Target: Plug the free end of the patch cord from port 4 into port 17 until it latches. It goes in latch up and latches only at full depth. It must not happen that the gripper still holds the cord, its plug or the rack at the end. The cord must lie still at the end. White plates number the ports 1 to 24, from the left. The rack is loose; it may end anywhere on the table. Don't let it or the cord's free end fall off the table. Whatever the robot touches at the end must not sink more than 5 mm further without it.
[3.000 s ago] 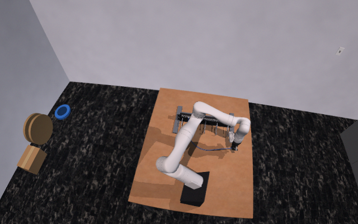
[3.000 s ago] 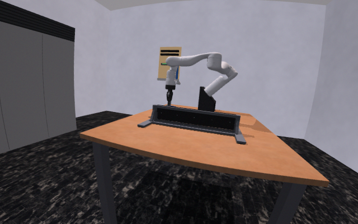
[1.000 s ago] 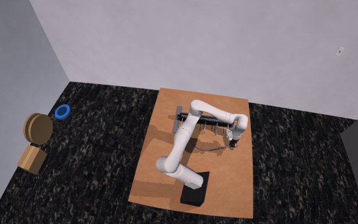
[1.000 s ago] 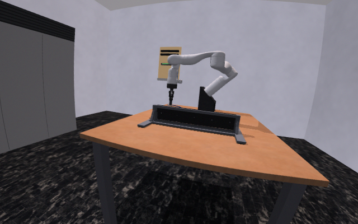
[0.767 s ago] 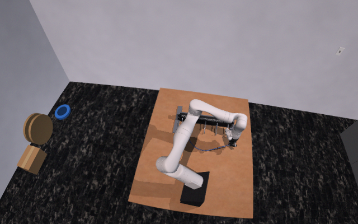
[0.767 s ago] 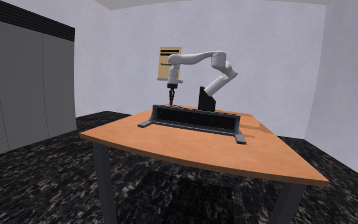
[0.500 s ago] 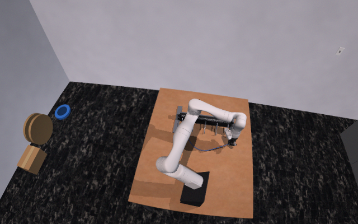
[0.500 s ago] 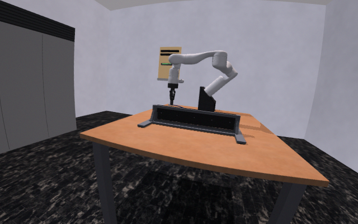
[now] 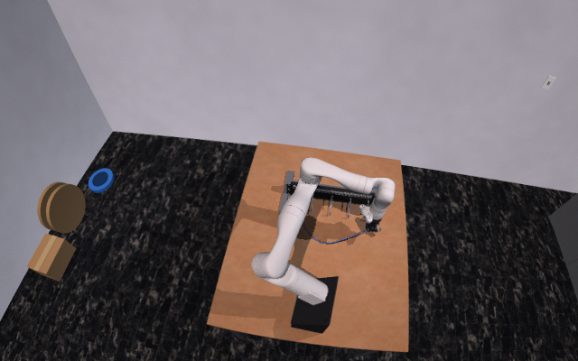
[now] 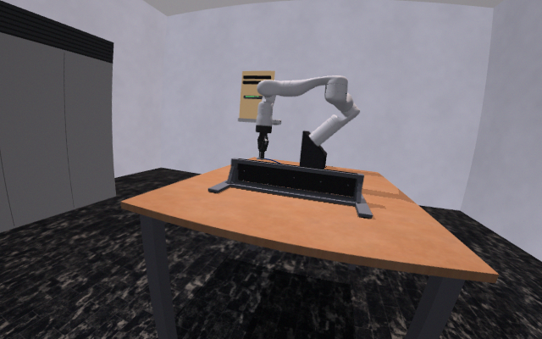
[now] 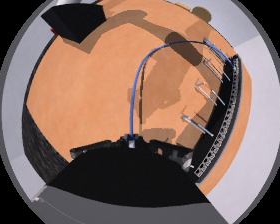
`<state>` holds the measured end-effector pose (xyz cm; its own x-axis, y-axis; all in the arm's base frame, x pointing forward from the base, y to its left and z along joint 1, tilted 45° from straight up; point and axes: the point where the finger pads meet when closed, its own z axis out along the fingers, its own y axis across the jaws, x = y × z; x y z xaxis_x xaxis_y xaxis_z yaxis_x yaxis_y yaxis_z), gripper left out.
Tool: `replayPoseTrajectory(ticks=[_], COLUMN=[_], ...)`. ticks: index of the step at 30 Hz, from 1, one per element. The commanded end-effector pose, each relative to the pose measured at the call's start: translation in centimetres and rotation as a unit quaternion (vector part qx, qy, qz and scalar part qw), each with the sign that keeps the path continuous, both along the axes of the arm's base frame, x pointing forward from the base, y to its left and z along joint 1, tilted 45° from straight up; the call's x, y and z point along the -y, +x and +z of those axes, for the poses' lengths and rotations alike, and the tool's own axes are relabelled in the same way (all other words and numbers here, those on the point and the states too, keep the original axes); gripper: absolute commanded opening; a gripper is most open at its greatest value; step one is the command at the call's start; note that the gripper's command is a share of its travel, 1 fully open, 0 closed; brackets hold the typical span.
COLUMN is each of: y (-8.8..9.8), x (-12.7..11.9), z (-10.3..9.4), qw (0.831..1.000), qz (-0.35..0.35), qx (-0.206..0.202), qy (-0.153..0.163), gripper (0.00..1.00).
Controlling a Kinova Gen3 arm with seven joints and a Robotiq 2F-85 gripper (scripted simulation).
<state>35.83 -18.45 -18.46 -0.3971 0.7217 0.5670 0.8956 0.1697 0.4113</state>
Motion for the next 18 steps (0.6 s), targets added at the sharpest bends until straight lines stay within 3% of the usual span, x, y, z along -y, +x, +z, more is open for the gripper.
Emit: replayPoseTrajectory(ticks=[1,18], y=[0.5,2.2], x=[-0.5,-1.0], z=[0.7,2.4], qw=[1.0,0.995], qz=[0.016,0.072], qx=[0.014,0.068], qy=[0.0,-0.016], gripper=[0.0,0.0])
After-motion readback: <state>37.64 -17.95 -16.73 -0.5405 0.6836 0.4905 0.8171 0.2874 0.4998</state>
